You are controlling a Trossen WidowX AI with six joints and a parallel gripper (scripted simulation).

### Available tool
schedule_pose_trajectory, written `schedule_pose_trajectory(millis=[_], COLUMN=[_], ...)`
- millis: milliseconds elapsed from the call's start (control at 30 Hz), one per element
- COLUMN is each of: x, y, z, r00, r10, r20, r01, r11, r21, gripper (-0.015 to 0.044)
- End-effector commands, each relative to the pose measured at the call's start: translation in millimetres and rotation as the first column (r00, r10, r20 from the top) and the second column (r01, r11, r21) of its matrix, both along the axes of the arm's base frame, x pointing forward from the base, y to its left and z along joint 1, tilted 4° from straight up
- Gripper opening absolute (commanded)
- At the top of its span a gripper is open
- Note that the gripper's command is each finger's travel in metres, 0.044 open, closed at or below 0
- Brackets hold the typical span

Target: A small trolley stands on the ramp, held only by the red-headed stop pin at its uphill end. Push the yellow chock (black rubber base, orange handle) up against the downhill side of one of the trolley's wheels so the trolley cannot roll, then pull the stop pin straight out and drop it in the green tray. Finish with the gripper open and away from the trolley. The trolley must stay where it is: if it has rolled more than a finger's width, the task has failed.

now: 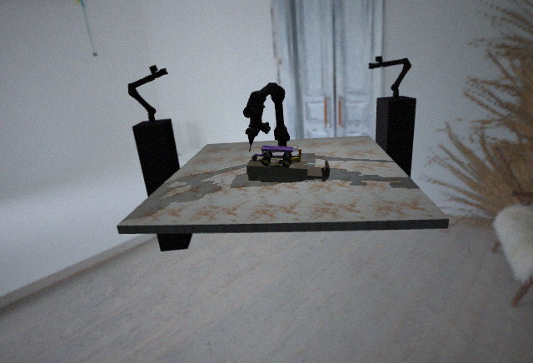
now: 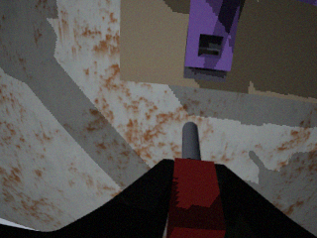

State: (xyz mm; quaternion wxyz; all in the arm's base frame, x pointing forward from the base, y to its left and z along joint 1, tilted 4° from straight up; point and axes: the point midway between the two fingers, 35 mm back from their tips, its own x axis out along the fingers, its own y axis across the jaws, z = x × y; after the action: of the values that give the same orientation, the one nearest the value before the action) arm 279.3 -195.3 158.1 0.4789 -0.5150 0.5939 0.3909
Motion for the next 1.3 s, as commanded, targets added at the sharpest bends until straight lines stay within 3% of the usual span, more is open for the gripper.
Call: schedule_pose_trajectory(millis=[0, 667, 1267], x=[-12, -78, -66], y=[1, 10, 62], z=[0, -5, -11], r00=[1.000, 1.000, 1.000], r10=[0.003, 0.003, 0.003], r20=[0.001, -0.005, -0.003], r01=[-0.003, -0.003, -0.003], r11=[1.000, 1.000, 1.000], r21=[-0.001, 0.000, 0.005], gripper=[0.0000, 0.0000, 0.0000])
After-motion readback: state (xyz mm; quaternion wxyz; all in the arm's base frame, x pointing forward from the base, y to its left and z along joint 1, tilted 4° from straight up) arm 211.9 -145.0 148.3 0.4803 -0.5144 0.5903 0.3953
